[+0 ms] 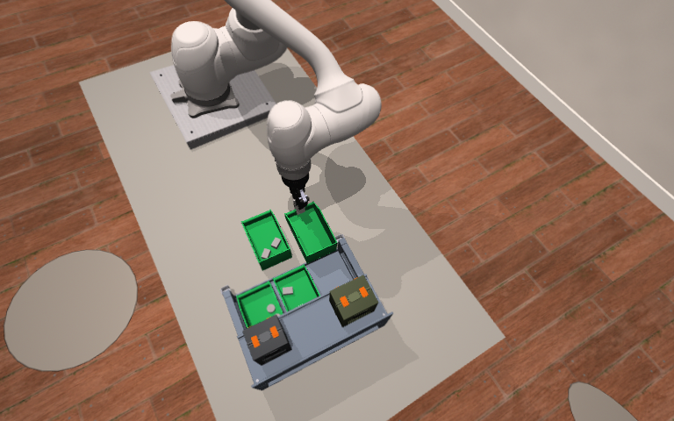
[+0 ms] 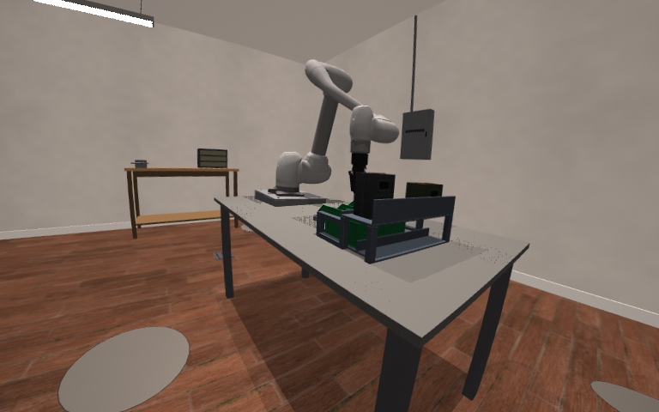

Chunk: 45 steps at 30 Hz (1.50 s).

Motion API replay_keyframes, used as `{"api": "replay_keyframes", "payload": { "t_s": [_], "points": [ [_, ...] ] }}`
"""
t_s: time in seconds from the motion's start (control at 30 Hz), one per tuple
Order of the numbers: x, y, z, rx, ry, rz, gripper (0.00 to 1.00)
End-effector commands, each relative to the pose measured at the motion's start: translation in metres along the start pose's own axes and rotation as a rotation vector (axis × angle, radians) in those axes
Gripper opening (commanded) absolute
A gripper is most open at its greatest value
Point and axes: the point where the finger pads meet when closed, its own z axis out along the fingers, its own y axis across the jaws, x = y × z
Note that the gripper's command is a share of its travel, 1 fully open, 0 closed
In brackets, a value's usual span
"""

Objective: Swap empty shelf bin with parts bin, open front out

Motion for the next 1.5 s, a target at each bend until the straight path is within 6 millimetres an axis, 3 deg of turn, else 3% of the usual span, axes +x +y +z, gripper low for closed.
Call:
{"api": "replay_keyframes", "payload": {
  "t_s": [0.0,0.43,1.47],
  "points": [
    [0.0,0.004,0.0,0.0,0.0,0.0,0.1],
    [0.0,0.018,0.0,0.0,0.0,0.0,0.1],
    [0.0,0.02,0.003,0.0,0.0,0.0,0.1]
  ]
}}
